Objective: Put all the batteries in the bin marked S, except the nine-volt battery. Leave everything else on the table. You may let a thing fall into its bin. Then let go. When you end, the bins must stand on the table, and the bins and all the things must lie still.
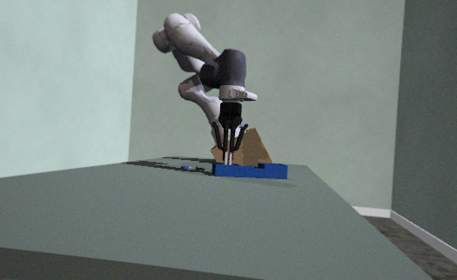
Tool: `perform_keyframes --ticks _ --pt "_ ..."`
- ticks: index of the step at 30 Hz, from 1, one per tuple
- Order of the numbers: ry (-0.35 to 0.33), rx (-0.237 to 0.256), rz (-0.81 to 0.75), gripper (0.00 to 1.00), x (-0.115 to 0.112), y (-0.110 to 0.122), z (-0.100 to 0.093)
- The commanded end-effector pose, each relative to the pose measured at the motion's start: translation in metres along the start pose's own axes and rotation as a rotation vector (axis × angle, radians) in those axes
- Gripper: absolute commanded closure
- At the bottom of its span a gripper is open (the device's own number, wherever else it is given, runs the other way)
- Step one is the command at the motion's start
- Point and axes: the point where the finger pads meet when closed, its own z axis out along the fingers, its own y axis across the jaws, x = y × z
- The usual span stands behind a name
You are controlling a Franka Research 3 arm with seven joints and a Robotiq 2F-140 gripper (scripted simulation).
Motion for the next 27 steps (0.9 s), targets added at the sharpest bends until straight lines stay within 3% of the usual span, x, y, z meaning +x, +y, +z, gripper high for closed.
perform_keyframes --ticks 1,27 --pt "0.005 -0.001 0.004 0.95 0.002 0.000 -0.001" --pt "0.005 -0.001 0.004 0.95 0.002 0.000 -0.026"
